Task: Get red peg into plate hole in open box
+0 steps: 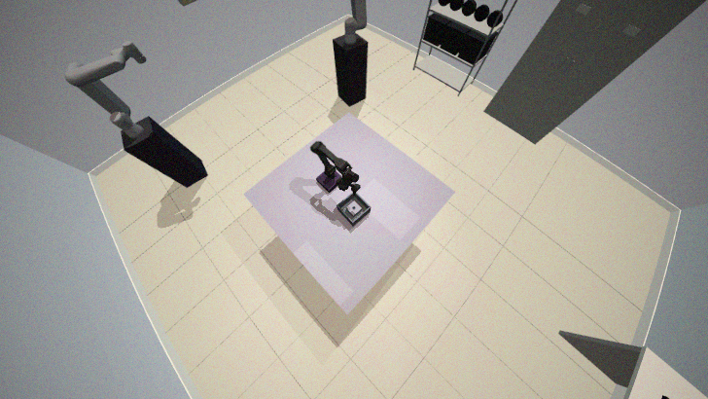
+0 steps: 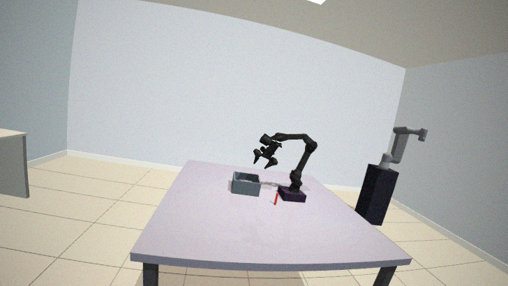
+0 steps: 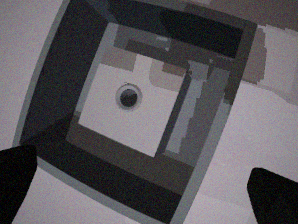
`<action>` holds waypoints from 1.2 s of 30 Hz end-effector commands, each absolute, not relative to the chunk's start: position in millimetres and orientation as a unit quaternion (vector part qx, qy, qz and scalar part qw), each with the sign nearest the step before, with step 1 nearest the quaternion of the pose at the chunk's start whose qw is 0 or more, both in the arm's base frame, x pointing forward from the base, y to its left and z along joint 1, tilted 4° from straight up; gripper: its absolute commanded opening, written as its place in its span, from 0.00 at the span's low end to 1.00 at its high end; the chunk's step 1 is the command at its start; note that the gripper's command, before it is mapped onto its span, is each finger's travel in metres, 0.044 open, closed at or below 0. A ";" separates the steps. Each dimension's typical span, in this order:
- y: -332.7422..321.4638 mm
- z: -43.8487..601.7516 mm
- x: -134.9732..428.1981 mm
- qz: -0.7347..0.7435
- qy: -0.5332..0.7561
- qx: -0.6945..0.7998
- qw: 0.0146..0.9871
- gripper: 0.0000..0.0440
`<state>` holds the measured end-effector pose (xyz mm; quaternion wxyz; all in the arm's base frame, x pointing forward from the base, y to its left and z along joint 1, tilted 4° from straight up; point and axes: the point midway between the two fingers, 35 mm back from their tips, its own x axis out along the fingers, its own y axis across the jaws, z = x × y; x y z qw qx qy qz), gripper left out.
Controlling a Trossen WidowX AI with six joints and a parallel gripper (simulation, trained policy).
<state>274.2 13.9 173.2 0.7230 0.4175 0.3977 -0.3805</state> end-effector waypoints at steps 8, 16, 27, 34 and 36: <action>75.4 151.5 217.6 -0.339 0.538 0.322 0.701 1.00; 105.2 132.6 174.9 -0.329 0.612 0.254 0.672 1.00; 130.2 99.5 146.4 -0.318 0.656 0.197 0.655 1.00; 139.5 71.6 142.7 -0.306 0.663 0.182 0.658 1.00; 141.5 62.9 142.8 -0.302 0.664 0.180 0.660 1.00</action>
